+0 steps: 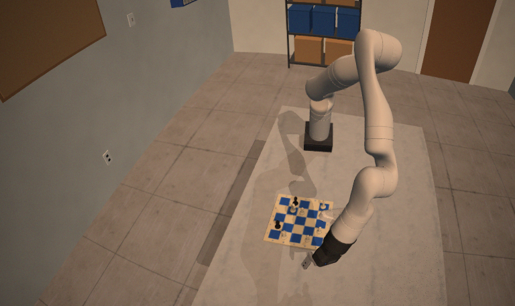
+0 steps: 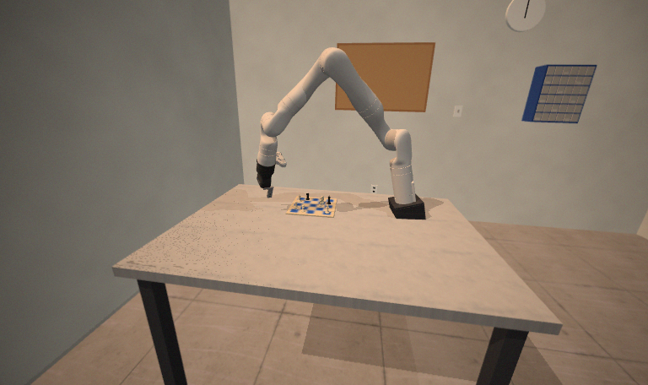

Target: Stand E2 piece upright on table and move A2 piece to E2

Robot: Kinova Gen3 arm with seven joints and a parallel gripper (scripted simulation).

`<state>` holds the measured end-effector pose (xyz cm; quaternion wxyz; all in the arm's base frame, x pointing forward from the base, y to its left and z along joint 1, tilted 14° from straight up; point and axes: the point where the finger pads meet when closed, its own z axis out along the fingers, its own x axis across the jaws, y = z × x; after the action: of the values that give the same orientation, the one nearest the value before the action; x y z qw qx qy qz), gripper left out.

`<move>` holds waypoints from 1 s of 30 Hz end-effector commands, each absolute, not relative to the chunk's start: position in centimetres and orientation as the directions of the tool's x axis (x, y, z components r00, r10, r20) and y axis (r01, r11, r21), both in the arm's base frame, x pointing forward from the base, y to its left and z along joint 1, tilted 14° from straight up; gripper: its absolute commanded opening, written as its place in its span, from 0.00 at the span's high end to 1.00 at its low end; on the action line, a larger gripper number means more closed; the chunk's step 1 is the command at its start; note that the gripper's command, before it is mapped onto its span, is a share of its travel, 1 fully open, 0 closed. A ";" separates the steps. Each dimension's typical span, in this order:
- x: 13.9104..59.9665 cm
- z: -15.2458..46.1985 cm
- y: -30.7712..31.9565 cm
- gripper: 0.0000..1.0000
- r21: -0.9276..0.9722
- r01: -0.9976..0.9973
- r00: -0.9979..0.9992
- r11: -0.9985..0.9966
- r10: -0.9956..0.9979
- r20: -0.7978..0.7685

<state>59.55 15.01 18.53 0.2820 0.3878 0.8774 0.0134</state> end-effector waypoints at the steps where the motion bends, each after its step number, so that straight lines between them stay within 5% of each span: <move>1: 57.6 17.6 17.8 0.00 0.155 0.636 -0.610 0.756 0.616 -0.499; 13: 48.1 13.7 23.7 0.00 -0.302 0.429 -0.851 0.851 0.269 -0.451; 30: 40.4 10.4 28.7 0.00 -0.620 0.166 -0.962 0.767 -0.013 -0.274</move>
<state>41.13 27.76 11.57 0.1359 0.0571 0.9339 -0.3256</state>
